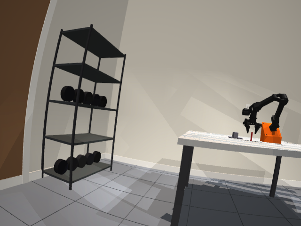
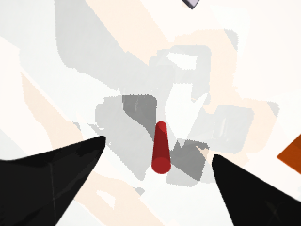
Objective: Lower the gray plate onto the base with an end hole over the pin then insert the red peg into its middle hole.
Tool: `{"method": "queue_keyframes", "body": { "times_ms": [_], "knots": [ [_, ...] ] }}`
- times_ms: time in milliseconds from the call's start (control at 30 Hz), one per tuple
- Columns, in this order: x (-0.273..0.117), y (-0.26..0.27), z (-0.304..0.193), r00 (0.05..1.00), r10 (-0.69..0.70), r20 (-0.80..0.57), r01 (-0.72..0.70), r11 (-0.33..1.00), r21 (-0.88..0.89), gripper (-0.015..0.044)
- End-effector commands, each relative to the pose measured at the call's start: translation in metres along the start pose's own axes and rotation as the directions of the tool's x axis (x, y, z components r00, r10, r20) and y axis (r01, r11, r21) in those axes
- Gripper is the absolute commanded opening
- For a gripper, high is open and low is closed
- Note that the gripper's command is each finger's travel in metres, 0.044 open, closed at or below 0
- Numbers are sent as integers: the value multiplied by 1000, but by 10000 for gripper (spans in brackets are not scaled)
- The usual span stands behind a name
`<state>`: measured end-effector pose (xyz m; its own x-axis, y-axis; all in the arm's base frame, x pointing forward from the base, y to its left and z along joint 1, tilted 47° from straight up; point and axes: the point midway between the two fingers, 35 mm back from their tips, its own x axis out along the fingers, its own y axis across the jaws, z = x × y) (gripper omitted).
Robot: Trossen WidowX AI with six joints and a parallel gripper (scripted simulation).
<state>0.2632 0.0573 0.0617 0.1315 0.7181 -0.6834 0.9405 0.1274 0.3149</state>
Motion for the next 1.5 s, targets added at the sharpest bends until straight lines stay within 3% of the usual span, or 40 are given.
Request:
{"method": "queue_keyframes", "body": {
  "times_ms": [0, 400, 933, 1467],
  "knots": [
    [8, -2, -1, 1000, -3, -7, 3, 1000, 9, 440],
    [24, -3, -3, 1000, -2, -11, 2, 1000, 9, 440],
    [24, -3, -3, 1000, -2, -11, 2, 1000, 9, 20],
    [17, -2, -1, 1000, -3, -7, 3, 1000, 9, 0]
  ]
}}
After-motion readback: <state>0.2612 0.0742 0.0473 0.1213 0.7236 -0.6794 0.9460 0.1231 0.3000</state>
